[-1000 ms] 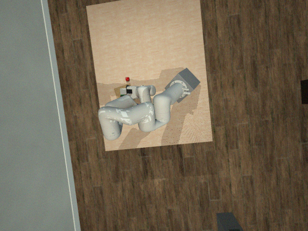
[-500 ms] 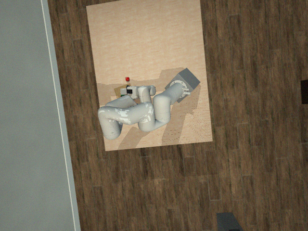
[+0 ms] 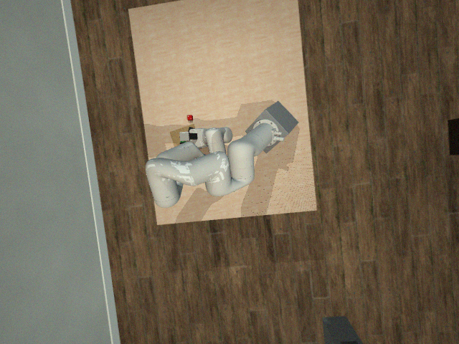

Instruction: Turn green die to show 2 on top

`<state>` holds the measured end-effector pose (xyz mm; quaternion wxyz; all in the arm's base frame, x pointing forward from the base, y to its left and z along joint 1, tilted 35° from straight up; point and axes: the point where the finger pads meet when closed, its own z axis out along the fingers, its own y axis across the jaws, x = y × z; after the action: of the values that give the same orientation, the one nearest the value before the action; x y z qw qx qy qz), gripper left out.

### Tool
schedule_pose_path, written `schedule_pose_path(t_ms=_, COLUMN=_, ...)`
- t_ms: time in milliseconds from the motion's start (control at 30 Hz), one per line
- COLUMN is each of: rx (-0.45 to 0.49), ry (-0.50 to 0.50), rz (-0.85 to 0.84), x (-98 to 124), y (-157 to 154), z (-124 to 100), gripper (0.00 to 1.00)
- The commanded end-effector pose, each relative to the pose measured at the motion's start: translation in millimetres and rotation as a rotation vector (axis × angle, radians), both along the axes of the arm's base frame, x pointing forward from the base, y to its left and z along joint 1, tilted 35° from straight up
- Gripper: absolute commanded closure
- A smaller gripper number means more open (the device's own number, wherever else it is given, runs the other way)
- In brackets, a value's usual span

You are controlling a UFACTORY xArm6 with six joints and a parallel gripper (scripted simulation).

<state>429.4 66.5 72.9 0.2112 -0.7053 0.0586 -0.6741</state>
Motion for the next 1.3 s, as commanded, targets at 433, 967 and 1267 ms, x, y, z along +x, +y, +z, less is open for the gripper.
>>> schedule_pose_path(t_ms=433, rx=0.000, ry=-0.001, rz=-0.001, x=0.0, y=-0.2, z=0.3, gripper=0.79)
schedule_pose_path(t_ms=967, rx=0.000, ry=-0.001, rz=-0.001, x=0.0, y=-0.2, z=0.3, gripper=0.79)
schedule_pose_path(t_ms=1267, rx=0.000, ry=-0.001, rz=-0.001, x=0.0, y=-0.2, z=0.3, gripper=0.67)
